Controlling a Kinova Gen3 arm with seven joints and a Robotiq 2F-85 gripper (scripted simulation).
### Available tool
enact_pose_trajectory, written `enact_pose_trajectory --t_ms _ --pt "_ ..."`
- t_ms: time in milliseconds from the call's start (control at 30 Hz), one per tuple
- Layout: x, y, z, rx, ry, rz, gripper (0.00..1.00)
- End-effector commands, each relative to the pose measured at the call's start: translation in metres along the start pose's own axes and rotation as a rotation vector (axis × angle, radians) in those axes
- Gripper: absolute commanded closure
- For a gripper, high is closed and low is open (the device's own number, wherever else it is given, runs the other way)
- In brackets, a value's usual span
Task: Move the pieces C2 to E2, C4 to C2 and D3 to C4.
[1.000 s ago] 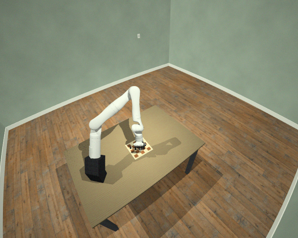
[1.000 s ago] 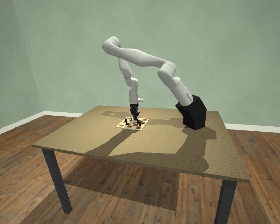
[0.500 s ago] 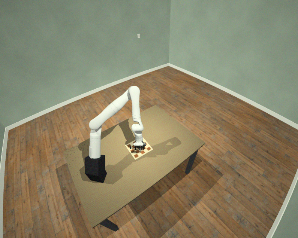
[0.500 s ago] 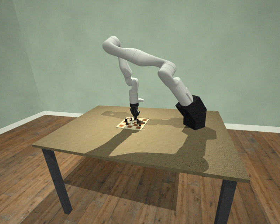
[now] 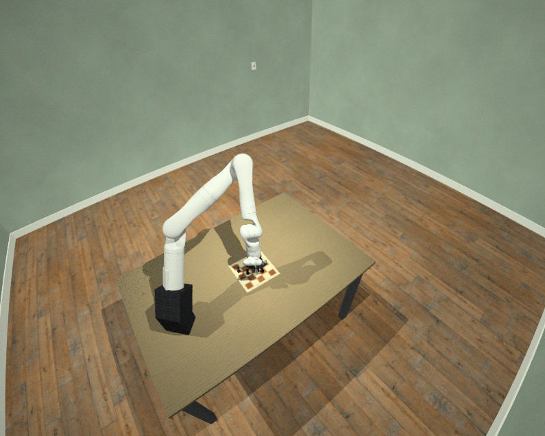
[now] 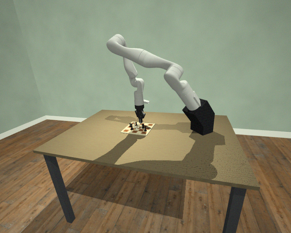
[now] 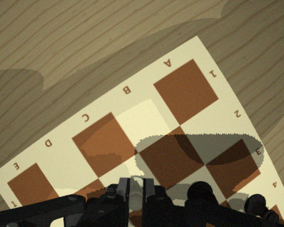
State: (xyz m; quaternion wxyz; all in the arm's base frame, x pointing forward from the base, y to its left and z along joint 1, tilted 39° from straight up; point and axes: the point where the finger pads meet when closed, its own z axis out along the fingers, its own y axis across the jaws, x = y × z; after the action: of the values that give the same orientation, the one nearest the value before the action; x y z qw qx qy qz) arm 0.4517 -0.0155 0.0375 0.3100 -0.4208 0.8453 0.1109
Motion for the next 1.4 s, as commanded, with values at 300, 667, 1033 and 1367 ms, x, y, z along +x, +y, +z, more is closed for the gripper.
enact_pose_trajectory --t_ms 300,667,1033,1367 --pt "-0.001 -0.004 -0.028 0.012 -0.001 -0.001 1.0" --pt "-0.001 -0.004 -0.061 0.012 -0.001 -0.001 1.0" --pt "-0.001 -0.003 -0.076 0.012 -0.001 -0.001 1.0" --pt "-0.001 -0.003 -0.078 0.012 -0.001 -0.001 1.0"
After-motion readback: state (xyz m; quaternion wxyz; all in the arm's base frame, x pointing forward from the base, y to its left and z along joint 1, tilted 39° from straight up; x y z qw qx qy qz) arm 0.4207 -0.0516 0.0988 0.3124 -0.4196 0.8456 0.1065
